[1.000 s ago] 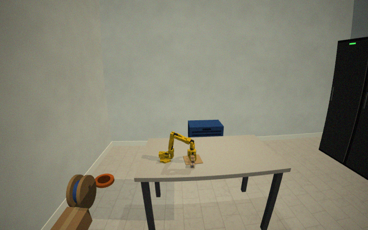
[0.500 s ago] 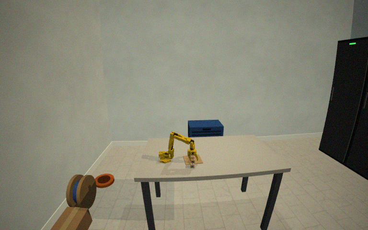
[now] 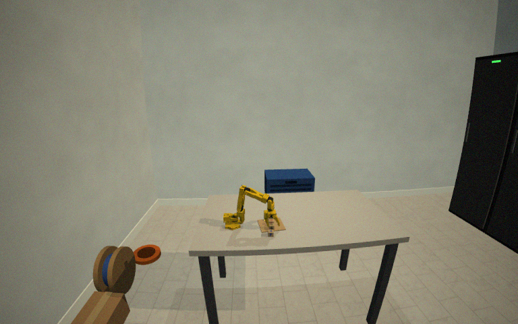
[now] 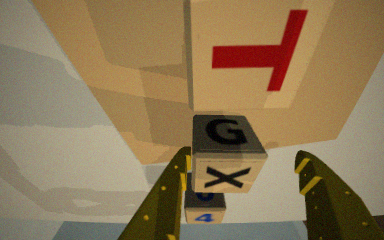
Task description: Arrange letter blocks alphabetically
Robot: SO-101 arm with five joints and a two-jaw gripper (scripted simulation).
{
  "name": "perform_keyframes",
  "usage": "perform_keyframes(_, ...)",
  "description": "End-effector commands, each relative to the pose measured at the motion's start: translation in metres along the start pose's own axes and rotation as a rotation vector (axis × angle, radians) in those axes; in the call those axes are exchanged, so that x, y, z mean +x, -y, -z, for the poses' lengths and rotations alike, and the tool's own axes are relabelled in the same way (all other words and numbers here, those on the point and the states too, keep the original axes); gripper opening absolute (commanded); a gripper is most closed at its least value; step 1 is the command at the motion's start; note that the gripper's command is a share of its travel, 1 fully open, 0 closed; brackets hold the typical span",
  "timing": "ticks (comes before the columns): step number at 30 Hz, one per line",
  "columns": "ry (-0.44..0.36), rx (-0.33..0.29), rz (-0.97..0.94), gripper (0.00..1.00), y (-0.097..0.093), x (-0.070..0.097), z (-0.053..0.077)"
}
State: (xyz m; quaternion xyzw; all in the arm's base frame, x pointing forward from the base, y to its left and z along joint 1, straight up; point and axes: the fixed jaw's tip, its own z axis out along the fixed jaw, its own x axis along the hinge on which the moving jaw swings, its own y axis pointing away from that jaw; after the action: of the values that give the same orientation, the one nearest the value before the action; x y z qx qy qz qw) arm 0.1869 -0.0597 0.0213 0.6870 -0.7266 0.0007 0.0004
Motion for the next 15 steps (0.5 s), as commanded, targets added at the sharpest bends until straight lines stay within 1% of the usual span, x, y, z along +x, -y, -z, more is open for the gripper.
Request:
perform_keyframes(1,-0.028,0.118,0.000,0.36,0.016,0.005,0.023)
perform_keyframes(4,-0.028,0.118,0.000,0.36,0.016,0.005,0.030)
perform_keyframes(9,-0.028,0.118,0.000,0.36,0.015,0.005,0.048)
perform_keyframes(11,-0.028,0.118,0.000,0.36,0.015,0.005,0.048)
perform_keyframes(15,-0.028,0.118,0.000,0.36,0.013,0.004,0.062)
